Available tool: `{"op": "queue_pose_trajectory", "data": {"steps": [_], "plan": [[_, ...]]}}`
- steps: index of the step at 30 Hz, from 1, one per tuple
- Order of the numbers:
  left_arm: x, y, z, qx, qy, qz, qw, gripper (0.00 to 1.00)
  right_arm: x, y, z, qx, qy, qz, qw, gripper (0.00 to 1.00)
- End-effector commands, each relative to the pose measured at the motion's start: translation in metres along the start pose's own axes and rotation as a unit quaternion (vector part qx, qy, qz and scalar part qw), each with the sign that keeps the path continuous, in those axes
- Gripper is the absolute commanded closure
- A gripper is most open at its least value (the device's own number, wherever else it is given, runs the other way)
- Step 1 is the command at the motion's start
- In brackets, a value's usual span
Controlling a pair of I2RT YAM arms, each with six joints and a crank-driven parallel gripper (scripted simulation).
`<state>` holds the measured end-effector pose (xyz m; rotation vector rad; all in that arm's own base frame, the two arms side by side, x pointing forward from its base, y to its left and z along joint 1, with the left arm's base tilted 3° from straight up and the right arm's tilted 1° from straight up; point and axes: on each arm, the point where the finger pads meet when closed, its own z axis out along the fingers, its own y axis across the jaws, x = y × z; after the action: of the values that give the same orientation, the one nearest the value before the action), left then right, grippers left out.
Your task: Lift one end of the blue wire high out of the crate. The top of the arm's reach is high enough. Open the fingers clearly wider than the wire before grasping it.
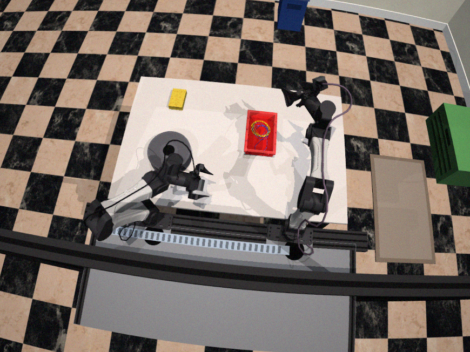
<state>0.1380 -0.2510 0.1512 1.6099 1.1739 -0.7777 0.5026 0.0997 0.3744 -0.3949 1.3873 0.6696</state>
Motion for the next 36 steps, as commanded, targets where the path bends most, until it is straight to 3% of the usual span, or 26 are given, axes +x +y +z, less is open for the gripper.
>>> {"op": "queue_pose_trajectory", "data": {"steps": [1,22,36], "plan": [[-0.006,0.003,0.0,-0.003,-0.006,0.006,1.0,0.0,-0.006,0.0,-0.001,0.001,-0.006,-0.005,1.0,0.0],[0.001,0.003,-0.001,-0.005,0.002,-0.002,1.0,0.0,0.0,0.0,0.0,0.0,0.0,0.0,1.0,0.0],[0.034,0.052,-0.038,-0.113,0.042,-0.043,0.992,0.0,0.002,0.008,0.004,-0.009,0.001,0.001,1.0,0.0]]}}
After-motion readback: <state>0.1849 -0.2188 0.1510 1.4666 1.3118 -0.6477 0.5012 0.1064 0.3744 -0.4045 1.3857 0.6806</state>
